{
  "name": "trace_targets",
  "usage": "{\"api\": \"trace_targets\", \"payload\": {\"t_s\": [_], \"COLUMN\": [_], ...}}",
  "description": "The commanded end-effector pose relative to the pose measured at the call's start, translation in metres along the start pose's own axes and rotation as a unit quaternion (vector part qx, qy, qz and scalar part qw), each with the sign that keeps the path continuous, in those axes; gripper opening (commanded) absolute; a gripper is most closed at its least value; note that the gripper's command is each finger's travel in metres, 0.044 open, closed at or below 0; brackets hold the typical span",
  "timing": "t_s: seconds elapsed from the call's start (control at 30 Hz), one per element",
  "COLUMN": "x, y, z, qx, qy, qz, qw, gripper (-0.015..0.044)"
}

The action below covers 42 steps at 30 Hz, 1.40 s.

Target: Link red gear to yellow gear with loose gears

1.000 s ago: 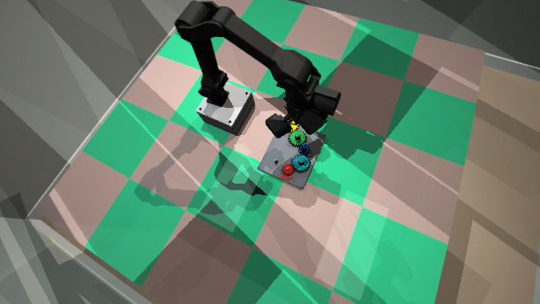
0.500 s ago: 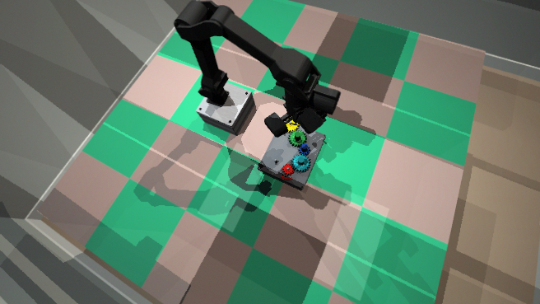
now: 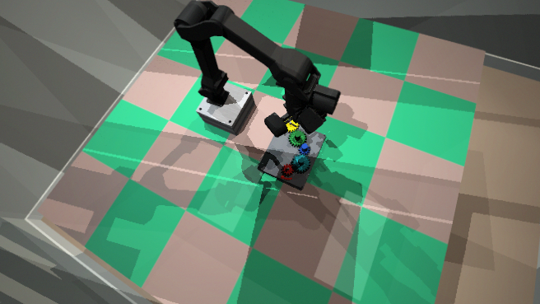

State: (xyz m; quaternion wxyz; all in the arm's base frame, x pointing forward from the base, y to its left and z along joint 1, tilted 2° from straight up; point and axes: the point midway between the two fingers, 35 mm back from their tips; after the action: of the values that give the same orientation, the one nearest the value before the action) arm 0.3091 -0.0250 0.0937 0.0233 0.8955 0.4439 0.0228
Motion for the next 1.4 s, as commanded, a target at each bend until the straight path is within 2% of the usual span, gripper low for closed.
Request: {"api": "trace_targets", "payload": {"t_s": [0.0, 0.53, 0.87, 1.13, 1.37], "x": [0.0, 0.008, 0.106, 0.144, 0.145], "y": [0.0, -0.005, -0.109, -0.217, -0.227], "z": [0.0, -0.002, -0.022, -0.041, -0.043], "qx": [0.0, 0.001, 0.007, 0.01, 0.01], "qy": [0.0, 0.0, 0.003, 0.005, 0.005], "qz": [0.002, 0.002, 0.002, 0.002, 0.002], "qw": [1.0, 1.0, 1.0, 1.0, 1.0], "gripper": [0.044, 0.044, 0.044, 0.044, 0.044]}}
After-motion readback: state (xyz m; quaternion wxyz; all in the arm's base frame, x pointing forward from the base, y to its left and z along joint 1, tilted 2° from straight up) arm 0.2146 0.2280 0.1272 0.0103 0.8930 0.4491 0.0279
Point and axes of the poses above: the point midway between the two fingers, 35 mm back from their tips, its own z axis out along the fingers, its own x axis across the jaws, y = z × x, and after that the axes turned 5 degrees about z, right-handed
